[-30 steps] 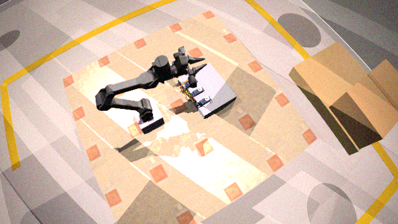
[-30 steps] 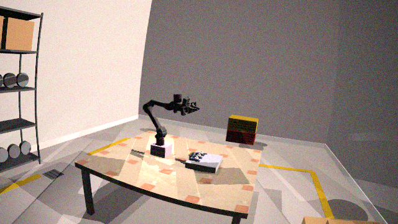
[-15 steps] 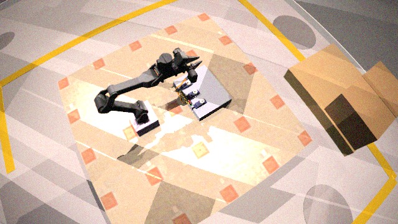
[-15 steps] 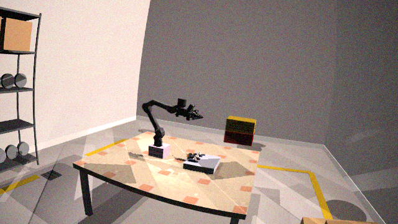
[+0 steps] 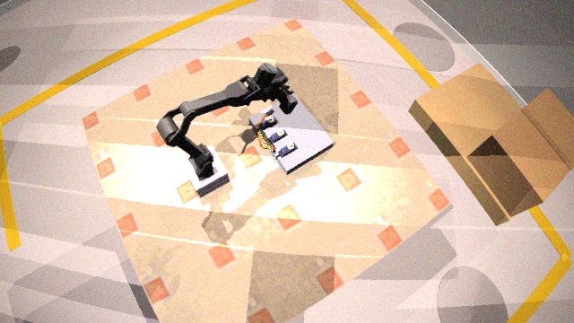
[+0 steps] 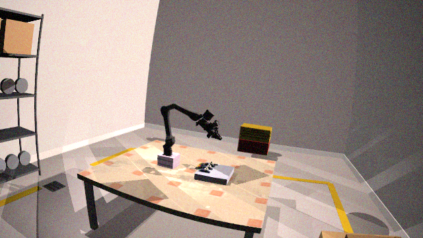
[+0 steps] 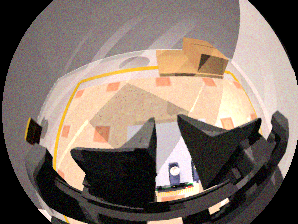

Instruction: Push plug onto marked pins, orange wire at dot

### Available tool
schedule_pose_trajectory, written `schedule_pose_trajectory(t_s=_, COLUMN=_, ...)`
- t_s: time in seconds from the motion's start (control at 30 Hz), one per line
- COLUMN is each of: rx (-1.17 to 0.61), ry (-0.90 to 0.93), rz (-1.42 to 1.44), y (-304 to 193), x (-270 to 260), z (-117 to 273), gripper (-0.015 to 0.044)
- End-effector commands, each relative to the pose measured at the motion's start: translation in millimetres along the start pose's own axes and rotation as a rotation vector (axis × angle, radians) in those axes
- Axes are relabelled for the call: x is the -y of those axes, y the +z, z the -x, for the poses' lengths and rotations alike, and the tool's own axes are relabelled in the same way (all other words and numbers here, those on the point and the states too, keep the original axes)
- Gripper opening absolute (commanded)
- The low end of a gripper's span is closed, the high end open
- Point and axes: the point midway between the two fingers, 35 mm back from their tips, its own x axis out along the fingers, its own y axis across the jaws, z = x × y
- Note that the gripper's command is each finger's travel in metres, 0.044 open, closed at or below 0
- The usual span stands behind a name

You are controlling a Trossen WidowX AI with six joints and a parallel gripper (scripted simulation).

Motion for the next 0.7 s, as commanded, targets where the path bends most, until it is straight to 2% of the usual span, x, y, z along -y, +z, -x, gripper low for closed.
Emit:
schedule_pose_trajectory(t_s=0.0, rx=-0.109, ry=0.024, rz=0.006, y=-14.0, x=-11.2, z=-17.6, gripper=0.0115)
schedule_pose_trajectory(t_s=0.33, rx=-0.444, ry=0.066, rz=0.052, y=-65.7, x=-42.6, z=-58.8, gripper=0.0115)
schedule_pose_trajectory(t_s=0.67, rx=-0.779, ry=0.083, rz=0.118, y=-124.3, x=-71.8, z=-82.8, gripper=0.0115)
